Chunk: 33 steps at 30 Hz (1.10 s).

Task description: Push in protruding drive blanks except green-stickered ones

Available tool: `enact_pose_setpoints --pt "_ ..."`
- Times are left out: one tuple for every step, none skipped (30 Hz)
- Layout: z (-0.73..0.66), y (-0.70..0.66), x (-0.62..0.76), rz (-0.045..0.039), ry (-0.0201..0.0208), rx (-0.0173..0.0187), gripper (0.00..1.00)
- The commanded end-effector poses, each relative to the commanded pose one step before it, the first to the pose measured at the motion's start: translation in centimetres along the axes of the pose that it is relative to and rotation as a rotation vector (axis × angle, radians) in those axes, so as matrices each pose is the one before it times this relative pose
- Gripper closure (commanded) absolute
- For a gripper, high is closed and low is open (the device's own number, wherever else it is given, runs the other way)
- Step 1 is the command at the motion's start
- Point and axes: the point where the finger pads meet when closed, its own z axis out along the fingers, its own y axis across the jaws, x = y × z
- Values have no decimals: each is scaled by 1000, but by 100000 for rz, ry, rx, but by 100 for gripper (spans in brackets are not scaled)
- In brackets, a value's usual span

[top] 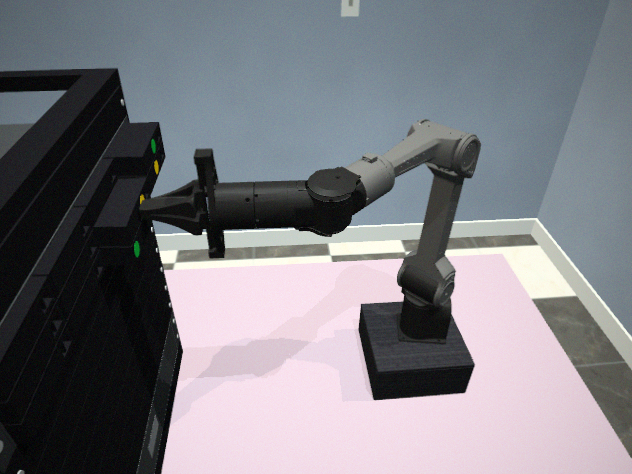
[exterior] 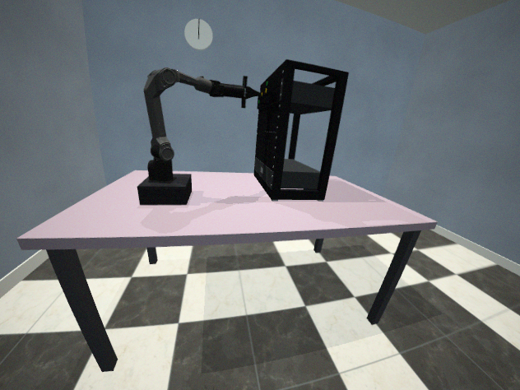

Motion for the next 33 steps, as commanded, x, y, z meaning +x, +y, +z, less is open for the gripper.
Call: enact_pose_setpoints --pt "344 86 39 17 76 -168 100" --pt "64 1 0 0 0 0 100" --pt "11 0 0 0 0 0 100" --pt "0 0 0 0 0 0 100" --pt "0 0 0 0 0 0 100" --pt "0 0 0 0 0 0 100" --pt "0 0 0 0 0 0 100" --pt "0 0 0 0 0 0 100" --pt "0 0 0 0 0 0 100" --pt "0 0 0 0 0 0 100" --pt "0 0 0 0 0 0 100" --pt "12 -1 0 0 0 0 100" --pt "66 -3 1 0 0 0 100" --pt "136 -7 1 0 0 0 100" --pt "189 -10 1 0 0 0 100" --pt "207 -11 2 0 0 0 100" --pt "185 -10 2 0 0 0 100" --pt "131 -7 1 0 0 0 100" --pt "64 -4 0 0 0 0 100" --pt "11 -1 0 0 0 0 100" --pt "0 0 0 0 0 0 100" --pt "0 0 0 0 0 0 100" --pt "0 0 0 0 0 0 100" --pt "0 0 0 0 0 0 100" --pt "0 0 0 0 0 0 100" --pt "0 0 0 0 0 0 100" --pt "0 0 0 0 0 0 100" --pt "0 0 0 0 0 0 100" --pt "12 -1 0 0 0 0 100" --pt "66 -3 1 0 0 0 100" --pt "136 -7 1 0 0 0 100" --pt "189 -10 1 0 0 0 100" --pt "207 -11 1 0 0 0 100"
